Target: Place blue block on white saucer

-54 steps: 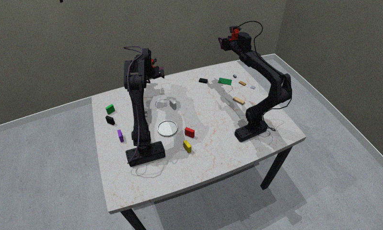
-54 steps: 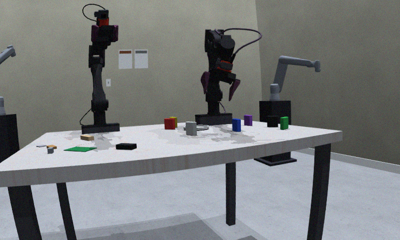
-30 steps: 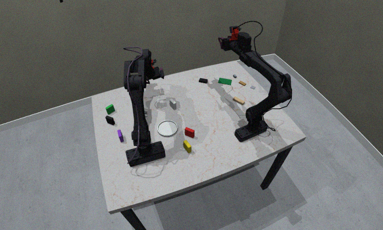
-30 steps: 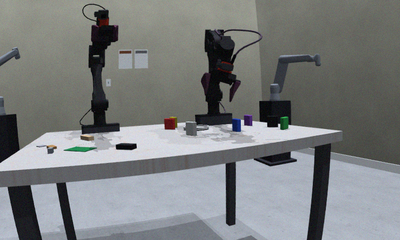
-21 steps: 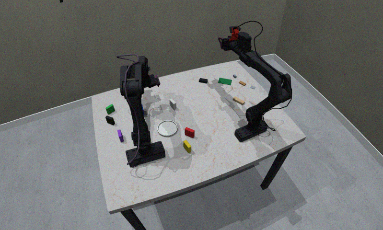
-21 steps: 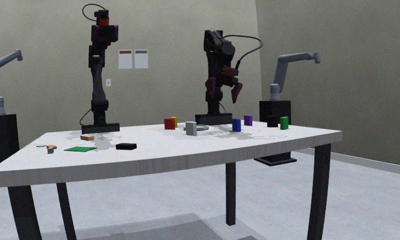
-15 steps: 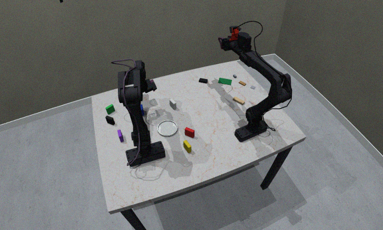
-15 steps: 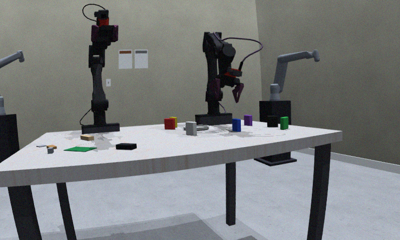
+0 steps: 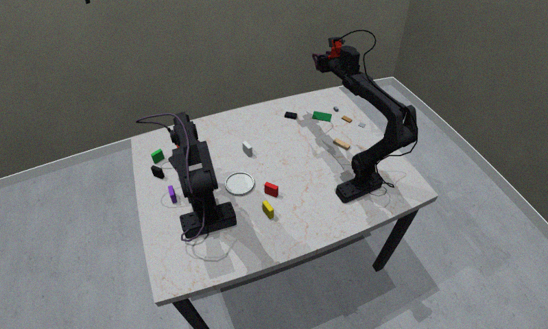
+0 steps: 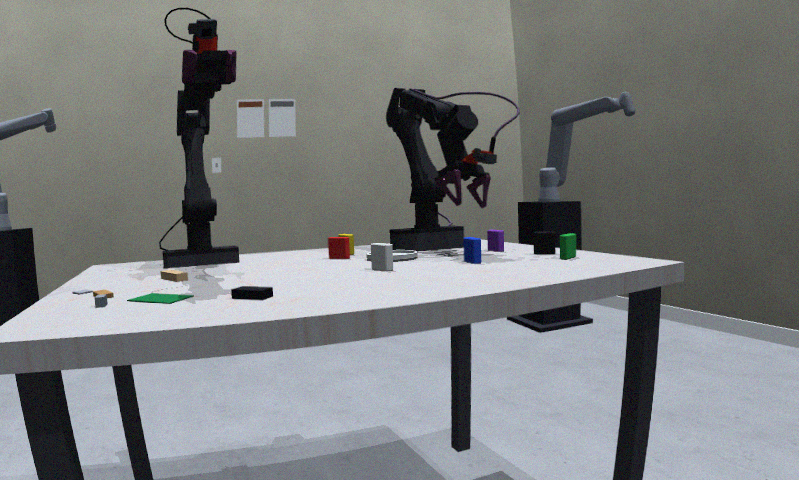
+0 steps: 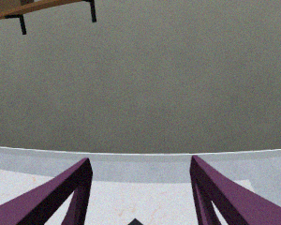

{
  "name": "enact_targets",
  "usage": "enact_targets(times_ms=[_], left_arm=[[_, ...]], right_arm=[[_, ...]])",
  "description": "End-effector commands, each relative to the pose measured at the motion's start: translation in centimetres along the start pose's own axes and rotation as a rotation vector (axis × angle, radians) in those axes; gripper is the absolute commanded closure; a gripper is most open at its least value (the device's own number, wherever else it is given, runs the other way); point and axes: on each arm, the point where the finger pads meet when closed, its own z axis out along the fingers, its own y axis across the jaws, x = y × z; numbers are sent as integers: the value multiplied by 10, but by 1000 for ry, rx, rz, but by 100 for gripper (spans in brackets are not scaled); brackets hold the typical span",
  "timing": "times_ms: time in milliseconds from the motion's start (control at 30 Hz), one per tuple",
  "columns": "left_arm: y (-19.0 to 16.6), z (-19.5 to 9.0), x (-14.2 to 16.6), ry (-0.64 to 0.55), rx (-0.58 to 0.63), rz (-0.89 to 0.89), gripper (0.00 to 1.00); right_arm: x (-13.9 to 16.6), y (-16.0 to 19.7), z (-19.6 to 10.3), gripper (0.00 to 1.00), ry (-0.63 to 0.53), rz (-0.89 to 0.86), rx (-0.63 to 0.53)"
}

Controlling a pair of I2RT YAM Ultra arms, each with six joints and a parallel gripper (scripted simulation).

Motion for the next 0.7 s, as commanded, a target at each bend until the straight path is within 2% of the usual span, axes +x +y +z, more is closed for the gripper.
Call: enact_targets(times_ms=[0, 300, 667], left_arm=[[32, -15, 16, -9, -36, -20, 0], [81, -25, 32, -65, -104, -135, 0], [100, -28, 37, -87, -142, -212, 0]], right_arm=[[-6, 0, -2, 32, -16, -1, 1], [-6, 0, -2, 32, -16, -1, 1], [-6, 0, -2, 32, -16, -1, 1]])
